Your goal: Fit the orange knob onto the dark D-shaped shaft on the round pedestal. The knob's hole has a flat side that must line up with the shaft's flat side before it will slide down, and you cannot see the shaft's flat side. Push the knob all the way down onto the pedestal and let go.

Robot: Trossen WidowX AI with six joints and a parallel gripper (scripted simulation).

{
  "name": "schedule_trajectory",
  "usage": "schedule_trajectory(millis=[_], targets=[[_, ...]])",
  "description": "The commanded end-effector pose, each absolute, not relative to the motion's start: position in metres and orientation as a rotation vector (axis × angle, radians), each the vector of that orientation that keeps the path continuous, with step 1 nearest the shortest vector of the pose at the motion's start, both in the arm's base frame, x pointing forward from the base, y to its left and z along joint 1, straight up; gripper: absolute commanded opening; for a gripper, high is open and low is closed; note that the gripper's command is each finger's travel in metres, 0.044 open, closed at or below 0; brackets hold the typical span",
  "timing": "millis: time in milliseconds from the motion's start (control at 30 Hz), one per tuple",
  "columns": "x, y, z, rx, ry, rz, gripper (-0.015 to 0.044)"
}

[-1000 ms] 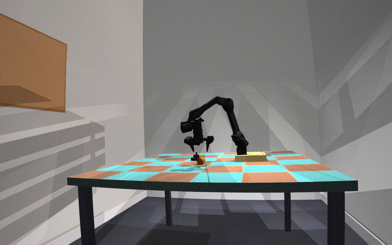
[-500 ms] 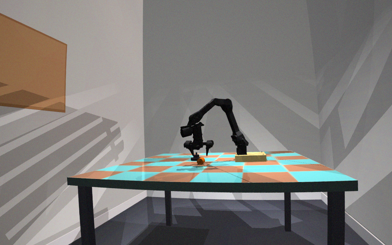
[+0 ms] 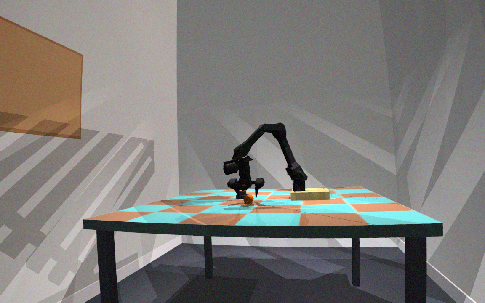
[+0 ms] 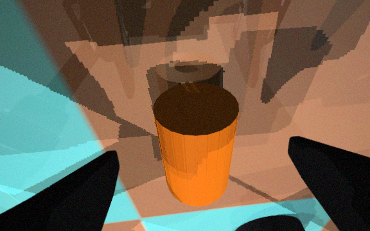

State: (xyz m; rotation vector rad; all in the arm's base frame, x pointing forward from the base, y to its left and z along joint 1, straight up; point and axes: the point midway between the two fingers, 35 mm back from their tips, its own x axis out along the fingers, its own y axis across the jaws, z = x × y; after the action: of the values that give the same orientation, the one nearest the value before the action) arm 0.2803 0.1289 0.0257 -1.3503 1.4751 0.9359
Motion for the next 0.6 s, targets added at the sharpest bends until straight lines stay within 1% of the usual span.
schedule_trajectory(millis=[0, 200, 433, 467, 567], targets=[[0.2781, 0.1271, 0.0148, -1.359, 1.491, 0.943, 0.044], [0.2778, 0.1271, 0.0076, -1.359, 1.491, 0.943, 0.044], [0.2778, 0.1271, 0.0076, -1.359, 1.491, 0.943, 0.0256], [0.2778, 0.1271, 0.0076, -1.359, 1.491, 0.943, 0.024], [0.2778, 0.1271, 0.0076, -1.359, 1.491, 0.943, 0.024]])
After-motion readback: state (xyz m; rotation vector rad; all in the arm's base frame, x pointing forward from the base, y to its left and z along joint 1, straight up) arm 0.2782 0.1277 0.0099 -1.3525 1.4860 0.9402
